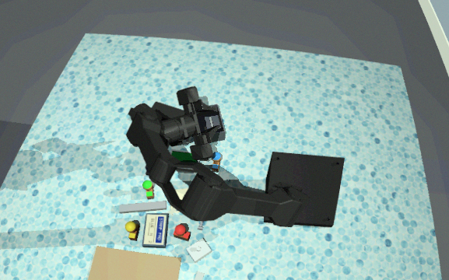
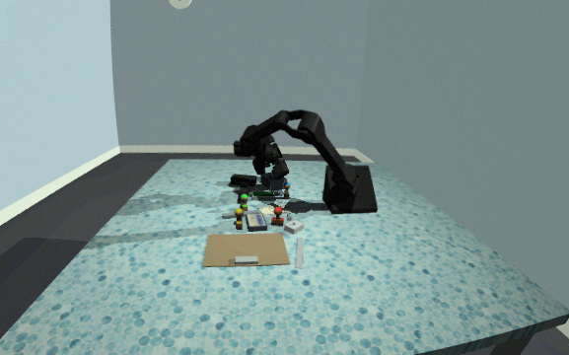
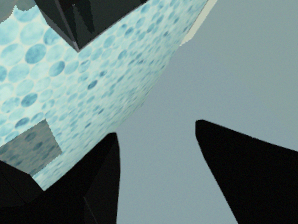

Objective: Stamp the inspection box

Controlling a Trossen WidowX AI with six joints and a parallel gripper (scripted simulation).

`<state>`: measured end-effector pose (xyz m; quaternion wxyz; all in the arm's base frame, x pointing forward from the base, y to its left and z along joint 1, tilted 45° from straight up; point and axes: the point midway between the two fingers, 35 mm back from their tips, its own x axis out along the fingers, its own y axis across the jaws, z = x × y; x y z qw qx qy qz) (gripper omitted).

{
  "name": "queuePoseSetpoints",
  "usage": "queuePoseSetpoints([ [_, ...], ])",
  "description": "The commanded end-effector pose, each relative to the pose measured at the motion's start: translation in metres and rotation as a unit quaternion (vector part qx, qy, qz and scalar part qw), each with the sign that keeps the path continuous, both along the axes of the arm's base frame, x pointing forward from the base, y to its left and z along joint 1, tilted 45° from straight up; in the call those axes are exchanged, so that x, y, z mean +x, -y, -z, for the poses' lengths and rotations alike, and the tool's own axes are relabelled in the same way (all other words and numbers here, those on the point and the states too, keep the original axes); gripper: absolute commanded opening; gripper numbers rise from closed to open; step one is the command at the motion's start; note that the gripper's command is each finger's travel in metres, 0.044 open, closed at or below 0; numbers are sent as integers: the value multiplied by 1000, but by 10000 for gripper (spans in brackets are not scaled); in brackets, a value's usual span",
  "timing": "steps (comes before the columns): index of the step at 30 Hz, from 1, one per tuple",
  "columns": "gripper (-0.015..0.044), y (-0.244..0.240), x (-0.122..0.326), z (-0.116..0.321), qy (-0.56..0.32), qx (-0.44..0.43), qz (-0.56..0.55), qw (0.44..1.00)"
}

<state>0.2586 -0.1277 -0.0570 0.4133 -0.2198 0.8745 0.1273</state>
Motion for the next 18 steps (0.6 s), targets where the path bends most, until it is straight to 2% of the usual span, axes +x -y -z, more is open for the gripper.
queuePoseSetpoints([
  [1, 214, -64, 49, -19, 97, 164, 131, 973],
  [7, 214, -107, 82, -48, 140, 283, 208, 926],
  [13, 214, -150, 113, -96, 171, 405, 278, 854],
  [18, 214, -154, 116, -102, 173, 417, 284, 845],
])
